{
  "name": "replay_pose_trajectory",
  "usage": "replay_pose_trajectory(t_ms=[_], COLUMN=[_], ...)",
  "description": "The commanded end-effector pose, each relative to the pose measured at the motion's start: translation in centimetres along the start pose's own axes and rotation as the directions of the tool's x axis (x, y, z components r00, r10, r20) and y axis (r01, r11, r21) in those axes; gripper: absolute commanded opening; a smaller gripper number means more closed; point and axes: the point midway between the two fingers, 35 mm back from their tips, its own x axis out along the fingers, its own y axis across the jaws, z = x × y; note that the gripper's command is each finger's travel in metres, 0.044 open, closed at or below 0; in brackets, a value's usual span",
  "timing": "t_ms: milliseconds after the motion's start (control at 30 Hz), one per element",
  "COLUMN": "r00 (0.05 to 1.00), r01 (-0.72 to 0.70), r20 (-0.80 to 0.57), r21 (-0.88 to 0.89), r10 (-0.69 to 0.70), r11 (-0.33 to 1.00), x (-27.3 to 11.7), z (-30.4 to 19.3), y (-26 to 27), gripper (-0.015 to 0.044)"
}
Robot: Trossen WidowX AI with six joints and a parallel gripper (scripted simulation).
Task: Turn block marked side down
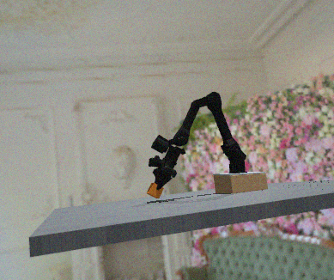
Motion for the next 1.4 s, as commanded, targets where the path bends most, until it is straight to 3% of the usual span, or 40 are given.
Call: replay_pose_trajectory(t_ms=[0, 433, 900, 1367], r00=[0.999, 0.970, 0.900, 0.884], r01=[-0.002, -0.001, -0.004, -0.004], r20=[0.054, 0.244, 0.435, 0.467], r21=[0.007, 0.007, 0.007, 0.007], r10=[0.002, -0.001, 0.001, 0.000], r11=[1.000, 1.000, 1.000, 1.000], x=[1.0, 2.6, 1.7, 1.3], z=[-0.4, -1.1, -2.1, -2.0], y=[0.0, 0.0, 0.1, 0.1], gripper=[0.0000, 0.0000, 0.0000, 0.0000])
